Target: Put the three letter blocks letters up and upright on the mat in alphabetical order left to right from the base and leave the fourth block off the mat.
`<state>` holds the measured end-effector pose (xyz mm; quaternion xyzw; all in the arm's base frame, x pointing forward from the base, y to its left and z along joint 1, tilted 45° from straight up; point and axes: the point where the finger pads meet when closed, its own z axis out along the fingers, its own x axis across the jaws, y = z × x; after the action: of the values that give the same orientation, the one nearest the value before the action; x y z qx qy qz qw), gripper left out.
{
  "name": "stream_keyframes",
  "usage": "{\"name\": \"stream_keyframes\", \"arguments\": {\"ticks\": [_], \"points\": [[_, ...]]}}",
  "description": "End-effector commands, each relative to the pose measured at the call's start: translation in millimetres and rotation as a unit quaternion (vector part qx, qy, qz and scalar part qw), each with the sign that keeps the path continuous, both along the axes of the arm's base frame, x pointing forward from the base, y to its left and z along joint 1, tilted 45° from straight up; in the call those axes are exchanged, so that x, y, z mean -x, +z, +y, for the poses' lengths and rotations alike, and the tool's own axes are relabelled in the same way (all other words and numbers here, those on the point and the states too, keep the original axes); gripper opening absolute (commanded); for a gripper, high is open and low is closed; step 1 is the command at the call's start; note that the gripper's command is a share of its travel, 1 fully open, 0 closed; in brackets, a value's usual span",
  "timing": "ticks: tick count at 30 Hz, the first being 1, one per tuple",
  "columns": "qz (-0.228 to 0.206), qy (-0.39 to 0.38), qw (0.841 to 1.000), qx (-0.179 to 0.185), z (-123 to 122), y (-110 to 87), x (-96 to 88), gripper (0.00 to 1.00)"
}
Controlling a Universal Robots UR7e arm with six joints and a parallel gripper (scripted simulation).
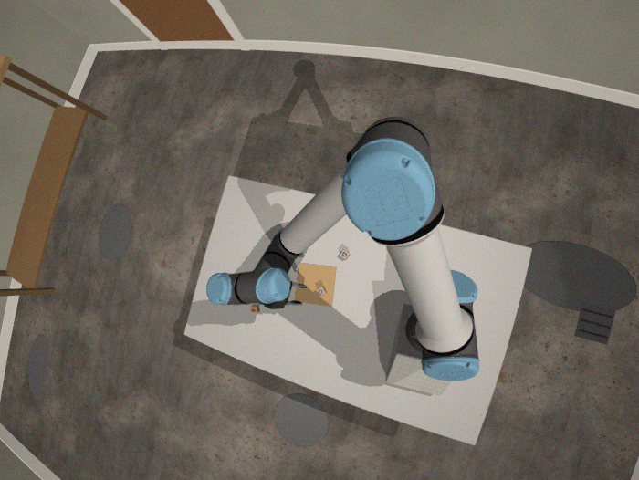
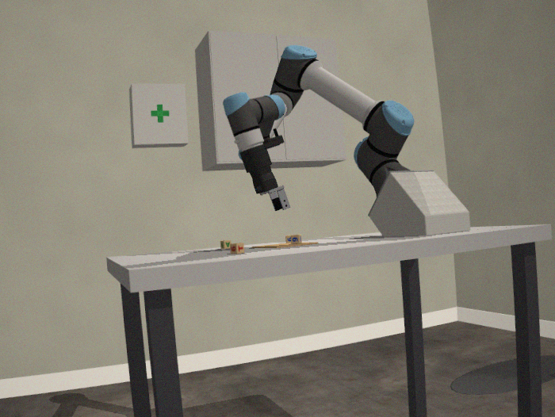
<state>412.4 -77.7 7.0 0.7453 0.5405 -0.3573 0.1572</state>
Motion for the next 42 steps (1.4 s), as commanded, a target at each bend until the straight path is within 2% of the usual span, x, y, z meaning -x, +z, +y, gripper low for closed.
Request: {"name": "stream_keyframes", "arguments": {"ticks": [1,4,10,42], "points": [[-0.002,0.001,1.000,0.001,-4,6.6,32.1,1.00],[-0.002,0.001,1.000,0.001,-5,8.1,41.4,1.00],[-0.002,0.001,1.000,0.001,-5,8.9,46.7,1.00],[-0.002,0.001,1.000,0.001,-5,8.8,46.1,1.00]]}}
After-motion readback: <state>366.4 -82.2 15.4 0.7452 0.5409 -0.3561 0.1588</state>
